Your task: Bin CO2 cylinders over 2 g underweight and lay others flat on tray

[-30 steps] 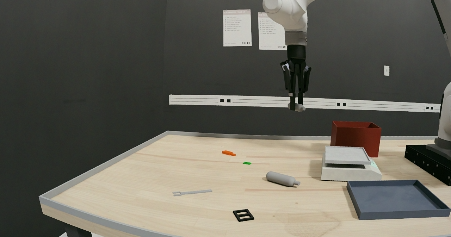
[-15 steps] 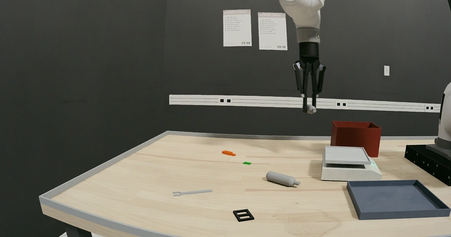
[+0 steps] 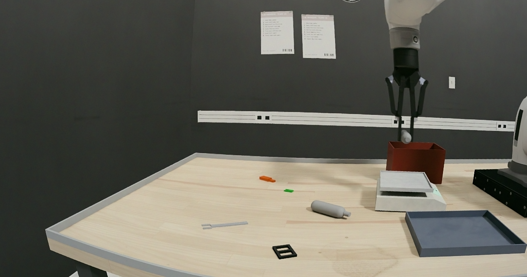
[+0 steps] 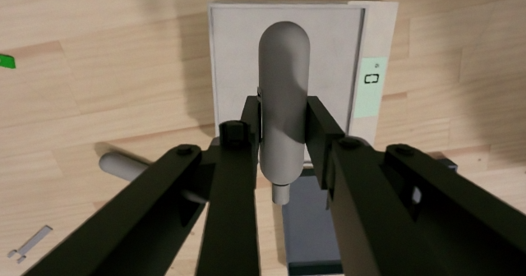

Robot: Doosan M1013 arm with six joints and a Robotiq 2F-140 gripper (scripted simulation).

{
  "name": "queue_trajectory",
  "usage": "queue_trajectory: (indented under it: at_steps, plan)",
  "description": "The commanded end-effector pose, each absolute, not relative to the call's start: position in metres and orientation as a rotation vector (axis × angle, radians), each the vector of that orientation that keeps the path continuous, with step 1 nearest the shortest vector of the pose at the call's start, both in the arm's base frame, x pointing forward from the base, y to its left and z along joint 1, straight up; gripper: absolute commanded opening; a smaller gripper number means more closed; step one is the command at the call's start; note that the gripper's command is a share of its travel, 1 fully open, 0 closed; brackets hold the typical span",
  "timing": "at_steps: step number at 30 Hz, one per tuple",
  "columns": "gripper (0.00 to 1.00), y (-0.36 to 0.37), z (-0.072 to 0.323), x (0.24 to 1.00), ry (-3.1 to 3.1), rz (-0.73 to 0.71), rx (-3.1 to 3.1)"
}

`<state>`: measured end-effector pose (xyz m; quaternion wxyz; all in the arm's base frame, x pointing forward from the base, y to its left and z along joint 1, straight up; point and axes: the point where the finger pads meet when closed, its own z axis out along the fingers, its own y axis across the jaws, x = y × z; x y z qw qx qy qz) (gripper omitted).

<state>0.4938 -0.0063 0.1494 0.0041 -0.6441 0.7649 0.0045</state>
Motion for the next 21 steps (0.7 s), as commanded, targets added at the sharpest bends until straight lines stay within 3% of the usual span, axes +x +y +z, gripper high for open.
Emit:
queue_trajectory:
  at_steps: [1,21]
  plan:
    - [0.10,0.006,0.150,0.488,2.410,-0.001,-2.013]
    - [0.10,0.006,0.086,0.488,2.410,-0.001,-2.013]
